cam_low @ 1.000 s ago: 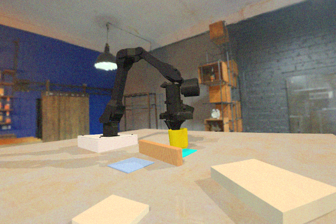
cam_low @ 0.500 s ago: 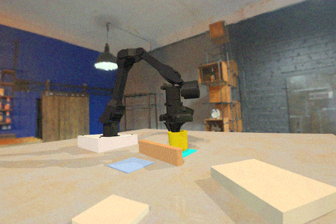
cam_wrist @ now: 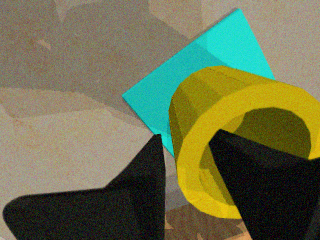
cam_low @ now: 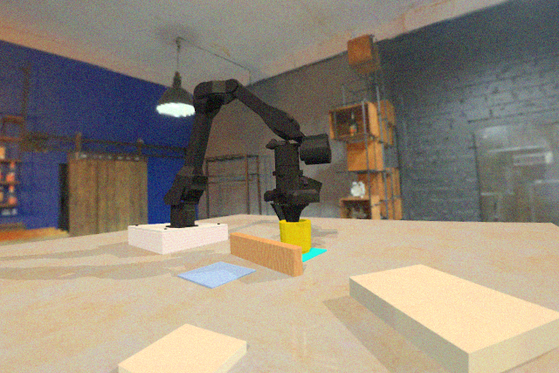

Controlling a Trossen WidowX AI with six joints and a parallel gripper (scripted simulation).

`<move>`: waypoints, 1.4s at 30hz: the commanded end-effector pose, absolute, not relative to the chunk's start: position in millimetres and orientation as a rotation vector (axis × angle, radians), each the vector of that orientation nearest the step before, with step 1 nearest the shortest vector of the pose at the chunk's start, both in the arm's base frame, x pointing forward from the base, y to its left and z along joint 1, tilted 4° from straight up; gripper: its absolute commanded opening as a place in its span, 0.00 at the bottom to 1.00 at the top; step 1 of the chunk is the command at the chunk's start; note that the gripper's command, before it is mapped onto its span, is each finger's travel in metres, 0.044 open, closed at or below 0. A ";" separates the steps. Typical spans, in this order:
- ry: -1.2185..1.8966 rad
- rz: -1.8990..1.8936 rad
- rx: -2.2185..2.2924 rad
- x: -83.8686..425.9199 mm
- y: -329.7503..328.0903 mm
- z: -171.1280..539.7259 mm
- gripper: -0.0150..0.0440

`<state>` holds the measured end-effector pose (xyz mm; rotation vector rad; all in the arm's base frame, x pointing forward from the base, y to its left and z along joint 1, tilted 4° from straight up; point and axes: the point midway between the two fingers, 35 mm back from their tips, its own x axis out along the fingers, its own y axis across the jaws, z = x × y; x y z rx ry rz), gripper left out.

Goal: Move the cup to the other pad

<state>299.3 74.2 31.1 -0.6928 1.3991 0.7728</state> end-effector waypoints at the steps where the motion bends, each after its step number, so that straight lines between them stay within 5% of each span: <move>1: 1.398 0.772 -0.693 299.5 74.2 31.8 0.50; 40: 1.402 0.773 -0.687 299.6 69.2 83.0 0.50; 42: 1.408 0.770 -0.687 299.9 69.4 78.4 0.59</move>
